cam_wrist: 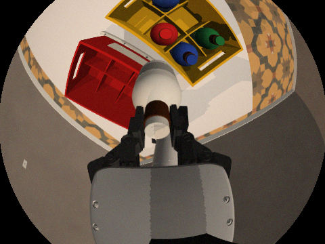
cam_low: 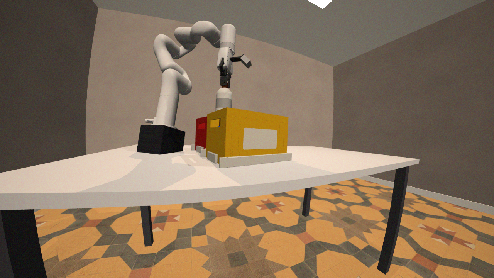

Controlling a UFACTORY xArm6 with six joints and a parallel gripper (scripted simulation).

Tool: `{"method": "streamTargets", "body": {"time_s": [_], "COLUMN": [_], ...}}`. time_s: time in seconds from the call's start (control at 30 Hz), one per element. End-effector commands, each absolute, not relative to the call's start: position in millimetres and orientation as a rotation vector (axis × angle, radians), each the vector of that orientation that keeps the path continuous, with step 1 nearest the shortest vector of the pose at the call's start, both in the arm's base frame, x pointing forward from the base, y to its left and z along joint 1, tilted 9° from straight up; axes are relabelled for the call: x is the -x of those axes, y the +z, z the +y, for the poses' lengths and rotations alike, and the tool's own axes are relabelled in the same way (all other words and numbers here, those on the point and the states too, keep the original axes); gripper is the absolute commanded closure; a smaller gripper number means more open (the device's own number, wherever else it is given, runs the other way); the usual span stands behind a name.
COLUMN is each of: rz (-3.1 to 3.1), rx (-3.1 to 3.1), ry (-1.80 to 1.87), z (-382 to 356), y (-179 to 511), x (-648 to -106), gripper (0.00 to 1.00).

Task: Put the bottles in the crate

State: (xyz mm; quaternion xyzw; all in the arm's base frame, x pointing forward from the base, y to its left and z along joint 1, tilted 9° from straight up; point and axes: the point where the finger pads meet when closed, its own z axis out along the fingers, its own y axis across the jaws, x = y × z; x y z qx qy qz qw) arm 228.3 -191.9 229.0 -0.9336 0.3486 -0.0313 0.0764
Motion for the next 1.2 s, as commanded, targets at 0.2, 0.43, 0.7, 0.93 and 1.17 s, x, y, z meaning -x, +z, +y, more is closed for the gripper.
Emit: {"method": "streamTargets", "body": {"time_s": [0.2,0.43,0.7,0.93,1.17], "rz": [1.046,1.046,1.046,1.045,1.045], "rx": [2.800,2.800,2.800,2.800,2.800], "ry": [-0.100,-0.100,-0.100,-0.100,-0.100], "z": [-177,-164,-153,-139,-129], "y": [232,233,234,235,236], "x": [-223,-218,-214,-210,-206], "gripper": [1.00,1.00,1.00,1.00,1.00]}}
